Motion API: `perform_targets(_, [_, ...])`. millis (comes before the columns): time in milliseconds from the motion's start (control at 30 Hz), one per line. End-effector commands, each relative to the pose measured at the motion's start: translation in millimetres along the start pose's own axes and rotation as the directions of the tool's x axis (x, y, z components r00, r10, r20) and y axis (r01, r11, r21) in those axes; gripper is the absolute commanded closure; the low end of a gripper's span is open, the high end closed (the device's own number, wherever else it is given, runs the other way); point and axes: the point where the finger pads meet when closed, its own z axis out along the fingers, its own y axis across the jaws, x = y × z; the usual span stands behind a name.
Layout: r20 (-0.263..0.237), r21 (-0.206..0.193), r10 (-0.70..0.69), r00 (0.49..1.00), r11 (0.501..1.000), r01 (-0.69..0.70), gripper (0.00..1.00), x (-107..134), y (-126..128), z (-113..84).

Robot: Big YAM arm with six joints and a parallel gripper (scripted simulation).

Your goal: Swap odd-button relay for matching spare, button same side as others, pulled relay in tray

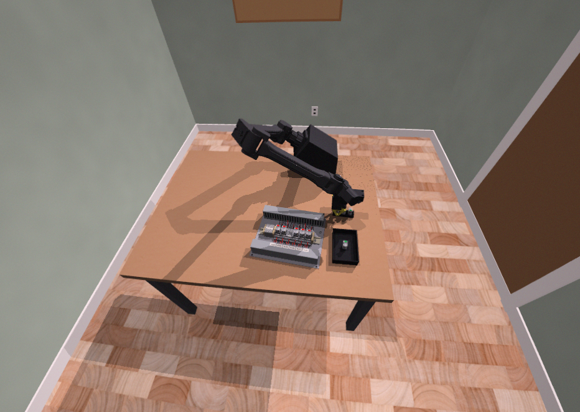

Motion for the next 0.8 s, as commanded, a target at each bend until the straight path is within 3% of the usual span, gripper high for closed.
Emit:
perform_targets(0, [-0.001, -0.015, 0.009, 1.0, 1.0, -0.009, 0.41, 0.2, -1.3, 8.7])
perform_targets(767, [-0.002, -0.016, 0.005, 1.0, 1.0, -0.005, 0.41, 1.7, 1.3, 10.4])
